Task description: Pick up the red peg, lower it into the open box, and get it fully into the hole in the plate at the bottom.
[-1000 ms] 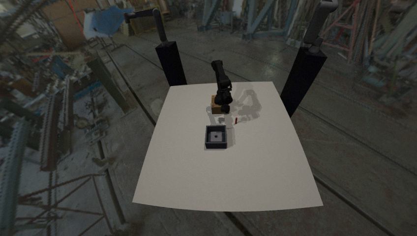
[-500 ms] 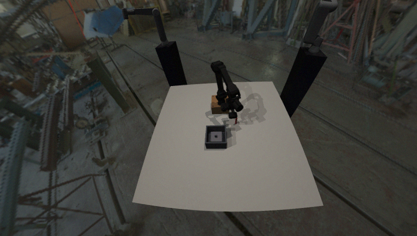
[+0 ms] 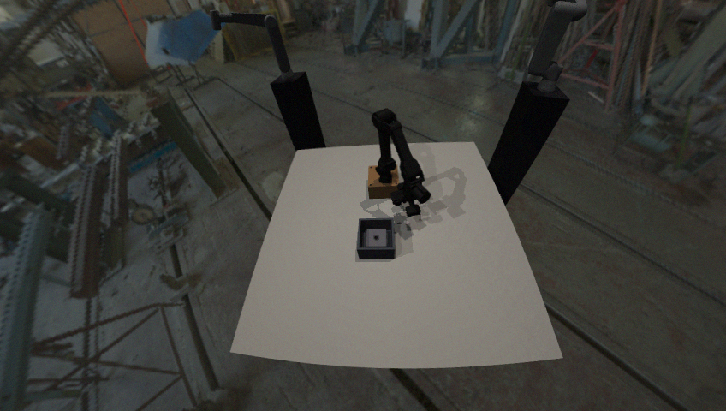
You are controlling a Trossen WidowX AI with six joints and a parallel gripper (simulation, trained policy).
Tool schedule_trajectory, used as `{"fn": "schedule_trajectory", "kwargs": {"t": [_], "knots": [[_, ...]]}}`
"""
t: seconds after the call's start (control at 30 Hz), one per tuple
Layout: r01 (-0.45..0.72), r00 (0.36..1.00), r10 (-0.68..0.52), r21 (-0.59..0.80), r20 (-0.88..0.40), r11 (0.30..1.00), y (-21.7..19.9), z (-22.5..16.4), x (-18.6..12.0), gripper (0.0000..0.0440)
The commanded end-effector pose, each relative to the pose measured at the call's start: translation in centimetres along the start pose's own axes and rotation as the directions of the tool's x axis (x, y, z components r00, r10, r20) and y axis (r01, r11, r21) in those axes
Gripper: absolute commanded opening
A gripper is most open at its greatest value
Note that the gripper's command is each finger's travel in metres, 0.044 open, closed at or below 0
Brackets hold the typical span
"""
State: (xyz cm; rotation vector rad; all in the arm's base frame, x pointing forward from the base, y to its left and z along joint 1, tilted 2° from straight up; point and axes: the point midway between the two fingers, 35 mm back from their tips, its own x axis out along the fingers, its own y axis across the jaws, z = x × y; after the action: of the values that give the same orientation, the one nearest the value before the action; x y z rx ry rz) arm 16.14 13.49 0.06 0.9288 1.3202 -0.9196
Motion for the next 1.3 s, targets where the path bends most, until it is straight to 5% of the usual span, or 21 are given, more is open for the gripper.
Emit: {"fn": "schedule_trajectory", "kwargs": {"t": [0.0,0.2,0.7,1.27], "knots": [[0.004,1.000,-0.004,-0.020,0.008,1.000,-0.3,-0.1,1.3,0.0440],[0.008,1.000,-0.008,-0.043,-0.002,0.999,-0.7,-0.7,2.7,0.0371],[0.071,0.994,-0.078,-0.092,-0.075,0.993,-0.4,-1.4,3.4,0.0003],[-0.022,1.000,0.026,-0.235,0.017,0.972,2.0,0.0,-1.2,0.0001]]}}
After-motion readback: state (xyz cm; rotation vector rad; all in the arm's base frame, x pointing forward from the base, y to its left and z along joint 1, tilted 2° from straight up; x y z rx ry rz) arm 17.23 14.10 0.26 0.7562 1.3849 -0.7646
